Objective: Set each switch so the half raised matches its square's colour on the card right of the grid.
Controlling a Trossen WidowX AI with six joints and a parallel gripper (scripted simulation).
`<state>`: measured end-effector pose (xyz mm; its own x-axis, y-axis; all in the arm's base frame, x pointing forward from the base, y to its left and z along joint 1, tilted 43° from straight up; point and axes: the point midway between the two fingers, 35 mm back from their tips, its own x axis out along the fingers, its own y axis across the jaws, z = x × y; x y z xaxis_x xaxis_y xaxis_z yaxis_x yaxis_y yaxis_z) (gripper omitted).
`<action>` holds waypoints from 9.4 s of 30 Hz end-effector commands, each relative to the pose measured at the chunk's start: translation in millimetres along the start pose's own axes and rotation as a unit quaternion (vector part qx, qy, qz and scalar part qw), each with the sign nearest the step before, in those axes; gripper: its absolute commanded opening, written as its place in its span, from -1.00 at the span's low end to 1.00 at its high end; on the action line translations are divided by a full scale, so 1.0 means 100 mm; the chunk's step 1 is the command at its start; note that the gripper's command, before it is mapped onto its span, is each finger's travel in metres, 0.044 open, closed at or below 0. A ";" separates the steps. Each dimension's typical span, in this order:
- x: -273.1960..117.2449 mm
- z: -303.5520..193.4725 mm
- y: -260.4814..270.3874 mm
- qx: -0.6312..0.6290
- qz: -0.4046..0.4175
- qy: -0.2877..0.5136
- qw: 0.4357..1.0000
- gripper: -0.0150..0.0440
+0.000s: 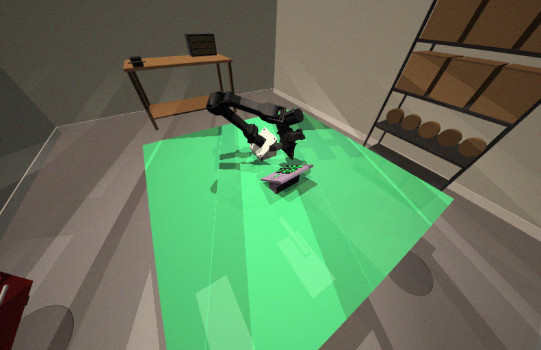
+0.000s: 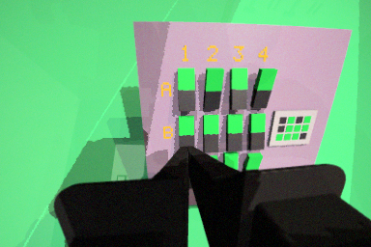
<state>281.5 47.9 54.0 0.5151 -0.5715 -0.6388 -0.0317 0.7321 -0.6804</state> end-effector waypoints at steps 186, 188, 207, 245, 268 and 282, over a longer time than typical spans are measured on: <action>0.31 -0.14 -0.49 0.007 -0.003 -0.030 1.000 -0.49; 0.32 -0.14 -0.49 0.007 -0.003 -0.030 1.000 -0.49; 0.34 -0.14 -0.49 0.007 -0.003 -0.030 1.000 -0.49; 0.06 -0.15 -0.71 0.006 -0.003 -0.030 1.000 -0.49; 0.30 -0.14 -0.71 0.006 -0.003 -0.030 1.000 -0.49; 0.30 -0.14 -0.71 0.006 -0.003 -0.030 1.000 -0.49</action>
<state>286.9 -27.0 79.4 0.5656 -0.5564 -0.6087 -0.0122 0.7324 -0.6808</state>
